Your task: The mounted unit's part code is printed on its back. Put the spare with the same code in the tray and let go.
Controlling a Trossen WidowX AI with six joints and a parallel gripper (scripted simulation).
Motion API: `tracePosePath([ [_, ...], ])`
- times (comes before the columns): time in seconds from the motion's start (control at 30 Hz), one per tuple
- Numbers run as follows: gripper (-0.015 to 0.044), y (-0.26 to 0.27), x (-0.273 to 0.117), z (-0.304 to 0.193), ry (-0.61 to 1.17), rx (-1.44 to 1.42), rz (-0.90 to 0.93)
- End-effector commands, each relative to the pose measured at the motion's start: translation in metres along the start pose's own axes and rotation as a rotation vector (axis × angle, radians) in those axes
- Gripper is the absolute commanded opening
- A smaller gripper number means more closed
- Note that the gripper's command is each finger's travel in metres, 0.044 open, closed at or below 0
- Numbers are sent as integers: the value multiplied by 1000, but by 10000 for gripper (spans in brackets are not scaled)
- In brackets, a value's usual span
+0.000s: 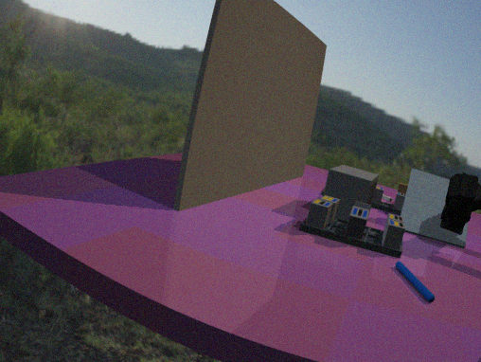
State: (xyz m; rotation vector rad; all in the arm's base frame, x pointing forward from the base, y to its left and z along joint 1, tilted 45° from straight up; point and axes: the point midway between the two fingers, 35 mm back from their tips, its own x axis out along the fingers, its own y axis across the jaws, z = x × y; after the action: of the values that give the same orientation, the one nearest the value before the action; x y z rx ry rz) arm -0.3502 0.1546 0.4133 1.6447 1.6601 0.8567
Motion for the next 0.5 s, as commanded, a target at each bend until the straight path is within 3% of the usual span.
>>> tracePosePath([
  [0.0,426,0,0,0,0,0,0],
  [0.27,440,4,4,-5,29,75,-13],
  [0.47,440,87,11,-7,89,471,-2],
])
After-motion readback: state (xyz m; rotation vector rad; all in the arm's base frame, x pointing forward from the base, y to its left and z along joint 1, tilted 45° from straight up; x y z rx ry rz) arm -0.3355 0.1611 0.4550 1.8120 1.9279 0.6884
